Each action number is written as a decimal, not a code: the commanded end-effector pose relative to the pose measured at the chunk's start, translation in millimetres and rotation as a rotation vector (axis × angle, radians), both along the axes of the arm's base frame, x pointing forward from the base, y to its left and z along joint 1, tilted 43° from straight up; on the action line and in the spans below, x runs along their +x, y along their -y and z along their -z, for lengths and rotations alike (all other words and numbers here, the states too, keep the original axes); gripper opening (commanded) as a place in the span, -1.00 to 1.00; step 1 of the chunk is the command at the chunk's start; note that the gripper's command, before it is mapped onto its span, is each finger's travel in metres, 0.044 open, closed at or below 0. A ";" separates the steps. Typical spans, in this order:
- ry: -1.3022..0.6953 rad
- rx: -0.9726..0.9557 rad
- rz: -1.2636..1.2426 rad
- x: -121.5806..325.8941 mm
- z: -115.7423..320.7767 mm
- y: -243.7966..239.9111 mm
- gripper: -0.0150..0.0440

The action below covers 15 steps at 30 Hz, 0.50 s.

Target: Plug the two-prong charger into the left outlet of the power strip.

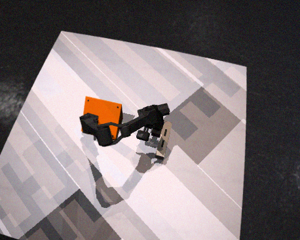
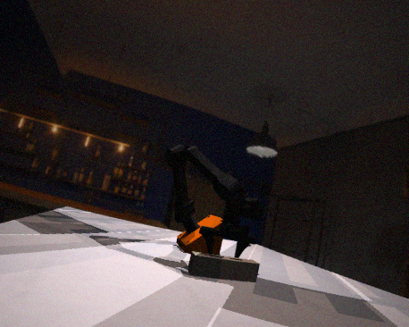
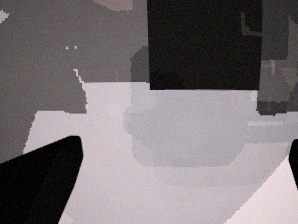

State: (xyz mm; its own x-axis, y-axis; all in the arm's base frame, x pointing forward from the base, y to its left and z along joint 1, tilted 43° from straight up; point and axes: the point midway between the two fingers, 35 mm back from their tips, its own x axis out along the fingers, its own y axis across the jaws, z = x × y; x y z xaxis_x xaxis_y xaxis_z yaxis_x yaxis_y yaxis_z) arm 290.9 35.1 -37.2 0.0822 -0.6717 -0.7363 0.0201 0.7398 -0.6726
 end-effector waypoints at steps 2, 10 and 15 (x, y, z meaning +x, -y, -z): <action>0.271 -0.041 -0.181 9.6 -17.4 -22.8 1.00; 0.628 -0.062 -0.318 6.3 -53.5 -47.7 1.00; 0.628 -0.062 -0.318 6.3 -53.5 -47.7 1.00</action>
State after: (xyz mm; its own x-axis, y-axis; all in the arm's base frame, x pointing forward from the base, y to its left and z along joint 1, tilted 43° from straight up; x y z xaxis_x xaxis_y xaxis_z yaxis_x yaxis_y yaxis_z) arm 302.6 82.3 9.2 0.6330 -0.5927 -0.4980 0.1807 0.7386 -0.6495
